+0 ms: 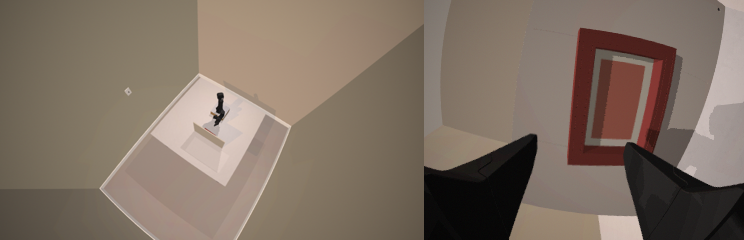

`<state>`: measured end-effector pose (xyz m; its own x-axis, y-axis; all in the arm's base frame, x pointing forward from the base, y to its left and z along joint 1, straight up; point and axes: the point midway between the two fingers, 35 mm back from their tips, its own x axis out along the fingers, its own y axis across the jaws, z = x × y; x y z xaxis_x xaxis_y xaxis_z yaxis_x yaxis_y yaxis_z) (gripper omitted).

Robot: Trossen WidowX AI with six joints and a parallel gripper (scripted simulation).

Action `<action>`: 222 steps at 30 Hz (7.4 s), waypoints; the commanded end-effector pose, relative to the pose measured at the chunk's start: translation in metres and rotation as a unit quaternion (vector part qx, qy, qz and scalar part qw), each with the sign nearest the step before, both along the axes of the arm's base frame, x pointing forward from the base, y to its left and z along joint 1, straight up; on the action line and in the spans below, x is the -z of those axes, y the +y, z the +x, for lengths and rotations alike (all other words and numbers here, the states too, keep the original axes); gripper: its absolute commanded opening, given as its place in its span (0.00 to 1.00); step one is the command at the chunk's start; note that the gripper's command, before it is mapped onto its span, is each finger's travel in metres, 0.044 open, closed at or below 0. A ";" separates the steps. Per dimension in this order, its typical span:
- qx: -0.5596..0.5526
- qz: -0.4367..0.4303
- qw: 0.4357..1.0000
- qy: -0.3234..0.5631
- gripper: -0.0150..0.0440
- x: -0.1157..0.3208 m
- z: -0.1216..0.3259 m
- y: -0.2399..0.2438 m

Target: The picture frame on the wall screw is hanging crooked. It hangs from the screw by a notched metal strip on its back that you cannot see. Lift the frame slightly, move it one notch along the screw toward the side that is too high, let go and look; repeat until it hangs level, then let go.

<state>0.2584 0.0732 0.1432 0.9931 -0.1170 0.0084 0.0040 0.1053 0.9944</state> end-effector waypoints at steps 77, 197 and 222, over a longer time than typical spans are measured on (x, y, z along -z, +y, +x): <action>-0.008 -0.004 1.000 -0.009 0.69 -0.003 0.119 -0.013; -0.008 -0.004 1.000 -0.009 0.25 -0.021 0.119 -0.012; -0.008 -0.004 1.000 -0.009 0.25 -0.021 0.119 -0.012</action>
